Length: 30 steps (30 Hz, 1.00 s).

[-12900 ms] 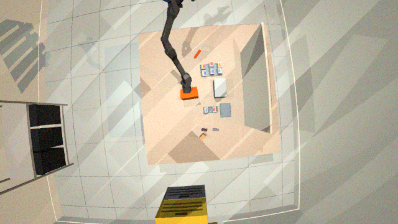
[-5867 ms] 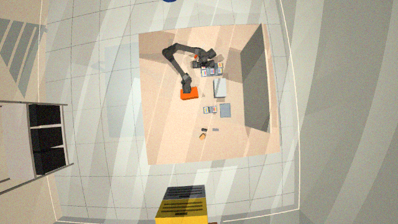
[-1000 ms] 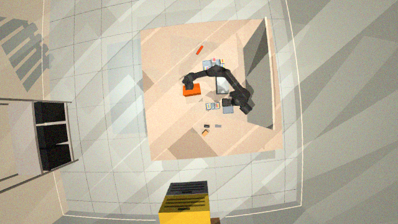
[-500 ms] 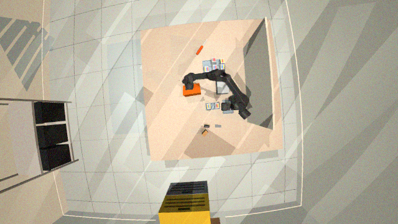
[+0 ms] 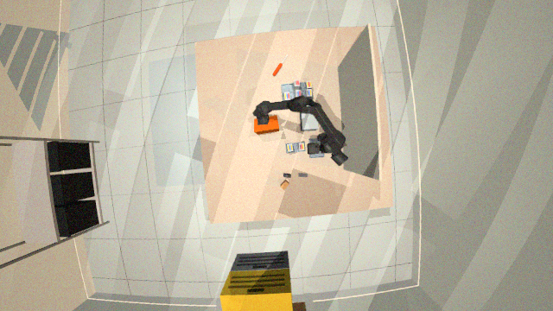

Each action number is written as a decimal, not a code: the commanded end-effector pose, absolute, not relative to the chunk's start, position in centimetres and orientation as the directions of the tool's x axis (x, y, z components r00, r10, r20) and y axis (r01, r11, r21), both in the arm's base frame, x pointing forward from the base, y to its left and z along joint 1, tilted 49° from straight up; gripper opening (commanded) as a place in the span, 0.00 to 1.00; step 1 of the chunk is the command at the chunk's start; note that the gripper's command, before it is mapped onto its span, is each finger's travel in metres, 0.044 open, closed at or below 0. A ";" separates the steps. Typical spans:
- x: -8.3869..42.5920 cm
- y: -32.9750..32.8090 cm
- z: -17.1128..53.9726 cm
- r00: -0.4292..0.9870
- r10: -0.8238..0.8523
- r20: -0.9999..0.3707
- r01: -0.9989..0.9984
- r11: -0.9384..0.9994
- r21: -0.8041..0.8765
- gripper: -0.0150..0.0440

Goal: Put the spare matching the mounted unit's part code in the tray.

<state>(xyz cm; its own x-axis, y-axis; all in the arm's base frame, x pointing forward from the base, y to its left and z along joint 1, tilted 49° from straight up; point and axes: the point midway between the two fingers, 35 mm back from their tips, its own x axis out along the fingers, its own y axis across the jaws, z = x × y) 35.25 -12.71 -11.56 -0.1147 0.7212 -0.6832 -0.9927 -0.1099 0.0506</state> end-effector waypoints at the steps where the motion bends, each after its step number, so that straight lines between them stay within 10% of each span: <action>1: 35.2 -12.2 -11.9 -0.116 0.725 -0.678 -0.993 -0.108 0.054 0.25; 30: 35.1 -10.3 -13.7 -0.116 0.726 -0.678 -0.993 -0.108 0.054 0.25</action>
<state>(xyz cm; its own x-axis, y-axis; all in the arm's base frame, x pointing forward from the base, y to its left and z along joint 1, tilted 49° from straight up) 35.17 -10.81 -13.43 -0.1138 0.7213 -0.6833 -0.9927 -0.1095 0.0498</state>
